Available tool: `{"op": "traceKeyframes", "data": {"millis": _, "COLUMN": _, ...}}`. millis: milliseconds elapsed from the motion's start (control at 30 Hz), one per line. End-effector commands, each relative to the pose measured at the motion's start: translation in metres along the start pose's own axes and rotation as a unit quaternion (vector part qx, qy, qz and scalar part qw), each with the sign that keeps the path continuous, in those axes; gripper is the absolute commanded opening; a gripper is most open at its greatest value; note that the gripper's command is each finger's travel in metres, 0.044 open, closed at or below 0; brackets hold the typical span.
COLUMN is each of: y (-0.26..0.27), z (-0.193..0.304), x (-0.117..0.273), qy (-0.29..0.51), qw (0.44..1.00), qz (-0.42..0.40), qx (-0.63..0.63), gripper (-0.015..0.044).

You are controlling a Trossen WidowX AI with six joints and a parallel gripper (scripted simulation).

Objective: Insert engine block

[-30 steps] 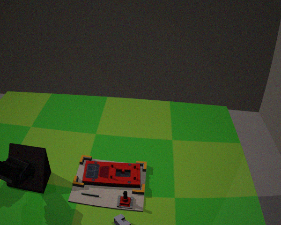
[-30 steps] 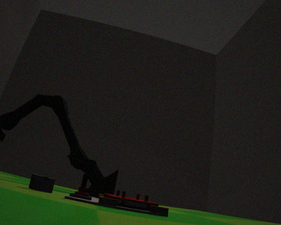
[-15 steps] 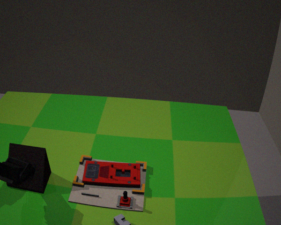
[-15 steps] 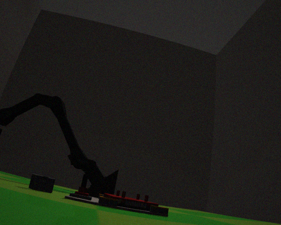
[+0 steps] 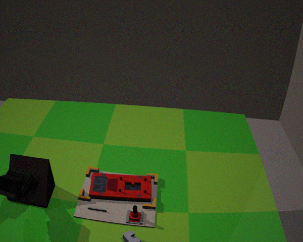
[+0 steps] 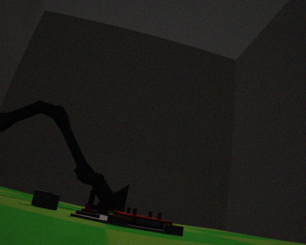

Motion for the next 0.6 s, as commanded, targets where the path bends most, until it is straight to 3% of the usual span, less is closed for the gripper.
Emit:
{"op": "traceKeyframes", "data": {"millis": 0, "y": -0.005, "z": -0.004, "x": 0.0, "qy": 0.014, "qw": 0.998, "qz": -0.005, "qx": -0.063, "gripper": 0.044}}
{"op": "traceKeyframes", "data": {"millis": 567, "y": -0.015, "z": -0.02, "x": -0.004, "qy": 0.085, "qw": 0.937, "qz": -0.028, "qx": -0.338, "gripper": 0.044}}
Point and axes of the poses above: the point midway between the two fingers, 35 mm back from their tips, its own x axis back along the fingers, its own y axis across the jaws, z = x × y, the point moved 10 cm from there along x, back along the fingers, and after that the axes turned 10 degrees about x, right-handed, at the moved point
